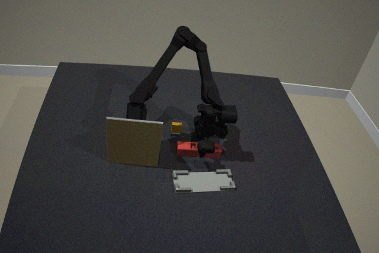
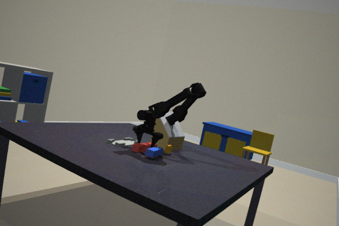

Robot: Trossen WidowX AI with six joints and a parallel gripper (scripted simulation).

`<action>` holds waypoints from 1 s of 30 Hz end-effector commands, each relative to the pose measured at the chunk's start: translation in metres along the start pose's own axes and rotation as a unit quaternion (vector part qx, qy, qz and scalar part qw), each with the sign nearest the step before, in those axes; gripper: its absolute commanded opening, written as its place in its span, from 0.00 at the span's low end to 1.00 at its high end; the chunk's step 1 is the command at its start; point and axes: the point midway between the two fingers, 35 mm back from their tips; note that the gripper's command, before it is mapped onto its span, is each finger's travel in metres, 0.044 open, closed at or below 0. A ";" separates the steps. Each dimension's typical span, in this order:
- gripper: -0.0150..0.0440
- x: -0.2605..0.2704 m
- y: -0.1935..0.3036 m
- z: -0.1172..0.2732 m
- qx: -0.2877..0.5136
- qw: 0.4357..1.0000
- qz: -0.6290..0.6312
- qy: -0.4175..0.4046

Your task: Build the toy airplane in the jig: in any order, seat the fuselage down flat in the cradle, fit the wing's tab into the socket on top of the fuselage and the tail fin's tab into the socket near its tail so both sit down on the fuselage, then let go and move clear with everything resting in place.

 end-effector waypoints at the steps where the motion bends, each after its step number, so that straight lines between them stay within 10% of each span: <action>1: 1.00 -0.001 0.004 -0.007 0.004 1.000 -0.007 -0.001; 11: 1.00 -0.001 0.005 -0.021 0.004 1.000 -0.008 -0.003; 20: 0.60 -0.001 0.005 -0.021 0.004 1.000 -0.008 -0.003; 30: 0.39 -0.001 0.004 -0.019 0.004 1.000 -0.008 -0.002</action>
Point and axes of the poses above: the point midway between the two fingers, 35 mm back from their tips, its own z axis back along the fingers, its own x axis across the jaws, y = z × x, and after that the axes turned 6 degrees about -z, right-handed
